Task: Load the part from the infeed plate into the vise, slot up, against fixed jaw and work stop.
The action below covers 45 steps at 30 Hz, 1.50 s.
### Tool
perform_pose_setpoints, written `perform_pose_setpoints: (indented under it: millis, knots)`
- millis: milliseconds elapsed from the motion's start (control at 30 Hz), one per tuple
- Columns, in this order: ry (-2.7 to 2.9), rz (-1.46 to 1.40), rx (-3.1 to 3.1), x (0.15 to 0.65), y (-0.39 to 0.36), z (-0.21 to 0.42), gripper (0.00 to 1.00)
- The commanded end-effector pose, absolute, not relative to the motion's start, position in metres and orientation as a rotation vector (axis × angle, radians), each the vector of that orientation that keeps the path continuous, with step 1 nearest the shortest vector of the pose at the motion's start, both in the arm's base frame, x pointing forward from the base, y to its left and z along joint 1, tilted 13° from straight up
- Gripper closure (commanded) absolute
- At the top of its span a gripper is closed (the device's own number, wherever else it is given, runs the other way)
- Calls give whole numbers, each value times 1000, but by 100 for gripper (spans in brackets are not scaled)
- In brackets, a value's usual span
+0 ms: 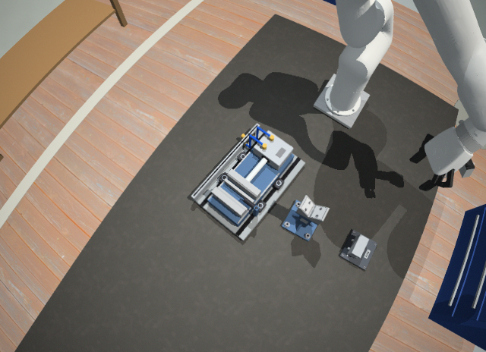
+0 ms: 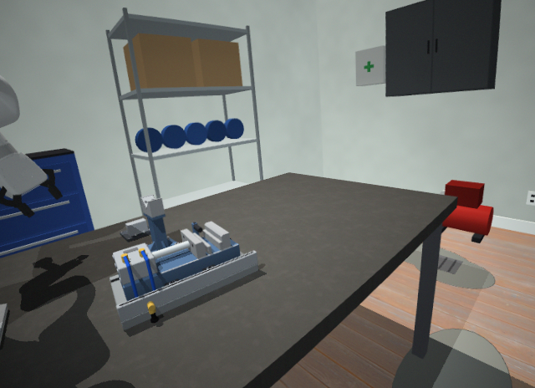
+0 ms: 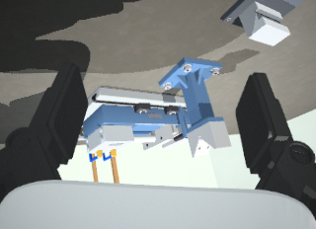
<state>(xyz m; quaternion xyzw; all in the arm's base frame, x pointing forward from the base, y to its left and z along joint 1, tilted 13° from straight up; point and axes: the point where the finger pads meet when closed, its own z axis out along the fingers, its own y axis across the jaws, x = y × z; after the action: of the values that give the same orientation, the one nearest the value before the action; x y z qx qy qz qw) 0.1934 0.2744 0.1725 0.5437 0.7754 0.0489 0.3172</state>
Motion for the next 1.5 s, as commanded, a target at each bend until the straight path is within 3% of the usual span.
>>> perform_pose_setpoints:
  millis: [0, 900, 1300, 1333, 1467]
  knots:
    - [2054, 35, 1616, 230, 276, 192, 0]
    - [1999, 179, 2170, 383, 223, 293, 0]
    - [1990, 204, 2194, 393, 216, 300, 0]
    - [1990, 204, 2194, 393, 216, 300, 11]
    - [1990, 204, 2194, 393, 216, 300, 11]
